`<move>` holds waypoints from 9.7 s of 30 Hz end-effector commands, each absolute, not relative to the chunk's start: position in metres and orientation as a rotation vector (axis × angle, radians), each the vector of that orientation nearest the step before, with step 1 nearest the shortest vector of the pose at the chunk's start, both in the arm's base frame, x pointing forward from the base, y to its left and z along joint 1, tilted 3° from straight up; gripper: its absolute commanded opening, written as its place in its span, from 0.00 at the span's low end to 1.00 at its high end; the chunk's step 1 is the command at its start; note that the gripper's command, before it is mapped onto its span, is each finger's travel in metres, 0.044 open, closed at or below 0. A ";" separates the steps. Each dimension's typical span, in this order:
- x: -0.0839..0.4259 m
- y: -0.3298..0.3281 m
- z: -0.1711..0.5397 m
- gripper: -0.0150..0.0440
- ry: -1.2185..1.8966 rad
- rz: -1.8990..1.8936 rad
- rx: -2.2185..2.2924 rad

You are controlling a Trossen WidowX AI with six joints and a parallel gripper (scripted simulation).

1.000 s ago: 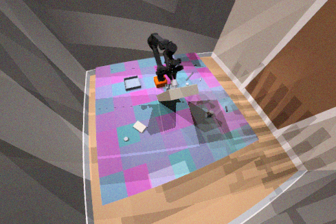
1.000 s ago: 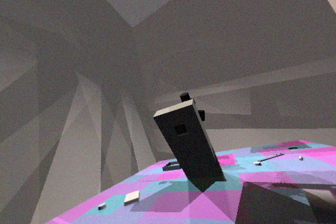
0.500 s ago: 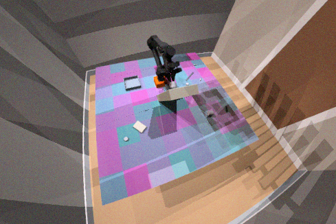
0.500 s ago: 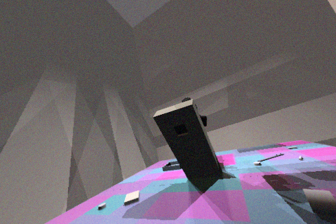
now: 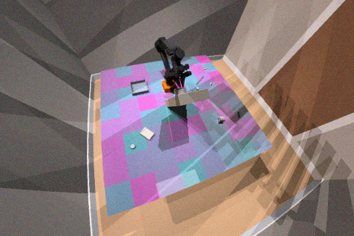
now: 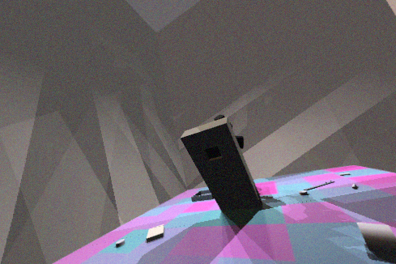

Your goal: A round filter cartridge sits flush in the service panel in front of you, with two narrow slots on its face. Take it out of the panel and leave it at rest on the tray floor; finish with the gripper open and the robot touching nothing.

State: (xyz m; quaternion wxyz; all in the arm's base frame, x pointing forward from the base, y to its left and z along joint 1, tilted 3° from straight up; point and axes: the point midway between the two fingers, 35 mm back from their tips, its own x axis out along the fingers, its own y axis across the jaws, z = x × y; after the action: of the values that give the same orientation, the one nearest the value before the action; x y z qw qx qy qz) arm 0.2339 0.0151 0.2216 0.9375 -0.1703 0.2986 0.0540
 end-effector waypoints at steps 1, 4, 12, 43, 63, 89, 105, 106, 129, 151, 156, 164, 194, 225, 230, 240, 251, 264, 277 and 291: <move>0.244 0.015 0.242 0.44 0.607 0.103 -0.344; 0.261 0.017 0.272 0.44 0.605 0.103 -0.344; 0.269 0.018 0.300 0.57 0.602 0.103 -0.344; 0.234 0.008 0.229 0.77 1.045 -0.002 -0.047; 0.250 0.007 0.201 0.77 1.044 -0.002 -0.047; 0.253 0.006 0.200 0.48 1.036 -0.008 -0.044; 0.261 0.009 0.239 0.25 1.033 -0.001 -0.041; 0.259 0.010 0.244 0.25 1.033 -0.001 -0.041; 0.230 -0.006 0.297 0.25 1.046 -0.002 -0.043; 0.234 -0.071 0.293 0.25 1.040 -0.005 -0.048; 0.231 -0.078 0.289 0.25 1.049 -0.072 -0.009; 0.218 -0.116 0.280 0.25 1.039 -0.273 0.107; 0.121 -0.229 0.249 0.25 0.899 -1.012 0.516; 0.024 -0.270 0.172 0.25 0.837 -1.334 0.696; 0.001 -0.272 0.156 0.25 0.802 -1.410 0.738; -0.043 -0.268 0.123 0.25 0.728 -1.561 0.821; -0.058 -0.267 0.095 0.25 0.701 -1.611 0.850; -0.059 -0.268 0.038 0.25 0.702 -1.611 0.850; -0.059 -0.268 0.041 0.70 0.711 -1.611 0.850; -0.059 -0.268 0.090 1.00 0.711 -1.611 0.850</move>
State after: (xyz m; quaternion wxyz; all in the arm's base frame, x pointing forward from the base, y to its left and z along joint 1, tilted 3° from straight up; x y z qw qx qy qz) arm -0.0582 -0.2628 0.0537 0.5540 0.3725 0.3108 -0.6766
